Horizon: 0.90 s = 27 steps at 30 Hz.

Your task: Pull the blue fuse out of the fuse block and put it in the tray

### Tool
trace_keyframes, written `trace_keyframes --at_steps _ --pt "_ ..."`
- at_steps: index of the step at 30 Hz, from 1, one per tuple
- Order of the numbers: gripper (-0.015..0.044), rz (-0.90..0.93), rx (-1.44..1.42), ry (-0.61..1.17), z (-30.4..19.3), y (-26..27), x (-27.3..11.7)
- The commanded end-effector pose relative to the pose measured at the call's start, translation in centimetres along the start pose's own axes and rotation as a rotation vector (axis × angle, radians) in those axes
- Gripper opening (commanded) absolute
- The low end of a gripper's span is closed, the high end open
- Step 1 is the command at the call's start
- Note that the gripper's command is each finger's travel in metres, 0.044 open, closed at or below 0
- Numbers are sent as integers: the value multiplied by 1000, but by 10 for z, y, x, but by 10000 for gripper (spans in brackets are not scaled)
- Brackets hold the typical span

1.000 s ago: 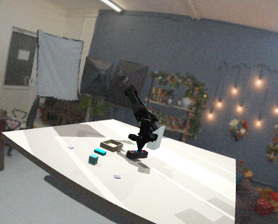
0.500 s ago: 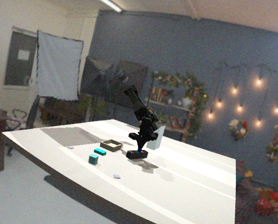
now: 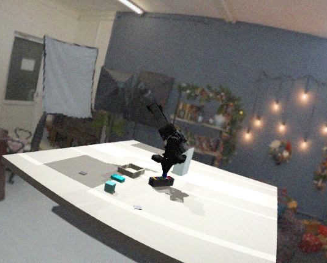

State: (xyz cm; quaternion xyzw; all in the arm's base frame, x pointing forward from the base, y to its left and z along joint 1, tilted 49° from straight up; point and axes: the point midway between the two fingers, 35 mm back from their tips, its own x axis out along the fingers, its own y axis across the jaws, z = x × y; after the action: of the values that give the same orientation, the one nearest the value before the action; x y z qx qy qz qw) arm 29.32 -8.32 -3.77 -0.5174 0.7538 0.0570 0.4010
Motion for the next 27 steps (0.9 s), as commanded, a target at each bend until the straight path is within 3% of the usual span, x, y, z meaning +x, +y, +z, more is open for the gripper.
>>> trace_keyframes --at_steps 1,27 --pt "0 -1 5 -5 1 -1 -4" --pt "0 -1 4 -5 1 0 -24"
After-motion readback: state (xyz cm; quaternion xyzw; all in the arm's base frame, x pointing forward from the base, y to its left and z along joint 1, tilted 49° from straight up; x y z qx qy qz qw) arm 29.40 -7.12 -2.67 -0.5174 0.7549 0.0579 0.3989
